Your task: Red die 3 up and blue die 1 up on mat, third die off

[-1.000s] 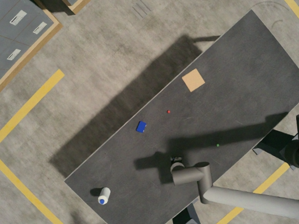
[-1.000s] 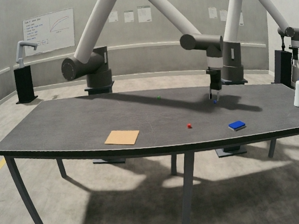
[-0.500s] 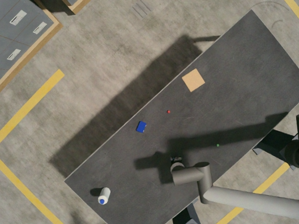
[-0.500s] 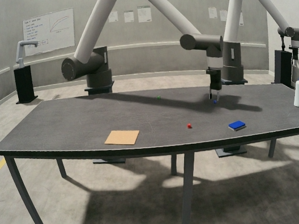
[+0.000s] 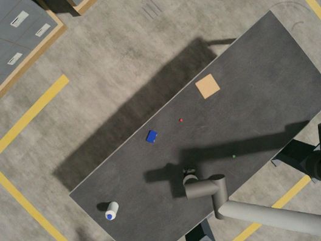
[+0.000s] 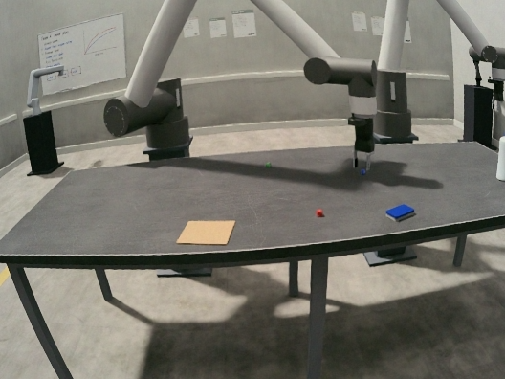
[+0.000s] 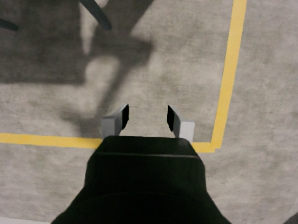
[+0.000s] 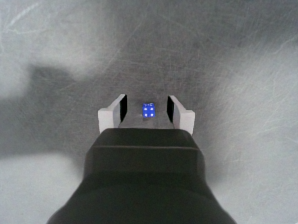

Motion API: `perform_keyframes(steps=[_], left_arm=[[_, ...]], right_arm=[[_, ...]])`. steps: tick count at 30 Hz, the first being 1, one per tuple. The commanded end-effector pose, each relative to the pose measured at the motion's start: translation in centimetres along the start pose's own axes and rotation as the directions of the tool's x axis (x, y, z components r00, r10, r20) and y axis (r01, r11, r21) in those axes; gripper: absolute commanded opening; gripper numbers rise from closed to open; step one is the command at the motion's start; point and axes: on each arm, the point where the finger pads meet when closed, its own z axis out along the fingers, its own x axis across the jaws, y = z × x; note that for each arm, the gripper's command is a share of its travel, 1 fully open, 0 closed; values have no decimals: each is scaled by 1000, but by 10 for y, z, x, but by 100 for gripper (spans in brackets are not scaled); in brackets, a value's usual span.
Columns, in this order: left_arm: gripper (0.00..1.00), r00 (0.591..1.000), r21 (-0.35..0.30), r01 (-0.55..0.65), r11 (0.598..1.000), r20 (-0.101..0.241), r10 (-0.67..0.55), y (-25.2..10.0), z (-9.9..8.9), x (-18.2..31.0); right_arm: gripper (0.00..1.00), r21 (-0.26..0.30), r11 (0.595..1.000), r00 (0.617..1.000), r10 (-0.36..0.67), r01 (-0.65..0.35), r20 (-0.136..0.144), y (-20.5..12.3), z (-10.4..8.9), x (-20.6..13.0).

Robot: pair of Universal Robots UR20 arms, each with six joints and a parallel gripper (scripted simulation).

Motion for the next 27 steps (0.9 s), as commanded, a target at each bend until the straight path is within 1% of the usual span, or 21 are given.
perform_keyframes(steps=[1,4,8,10,15,18,21,27], left_arm=[[100,1000,-1,0,1000,0,0,0,-1,0],[100,1000,-1,0,1000,0,0,0,-1,0],[100,1000,-1,0,1000,0,0,0,-1,0],[100,1000,-1,0,1000,0,0,0,-1,0],[100,1000,-1,0,1000,0,0,0,-1,0],[100,1000,-1,0,1000,0,0,0,-1,0],[100,1000,-1,0,1000,0,0,0,-1,0],[100,1000,-1,0,1000,0,0,0,-1,0]], right_arm=[[100,0,1000,1000,0,0,1,0,-5,-1],[100,0,1000,1000,0,0,1,0,-17,0],[100,0,1000,1000,0,0,1,0,-47,0],[100,0,1000,1000,0,0,1,0,-47,0],[100,0,1000,1000,0,0,1,0,-90,0],[100,0,1000,1000,0,0,1,0,-108,0],[100,0,1000,1000,0,0,1,0,-115,0],[100,0,1000,1000,0,0,1,0,-116,0]])
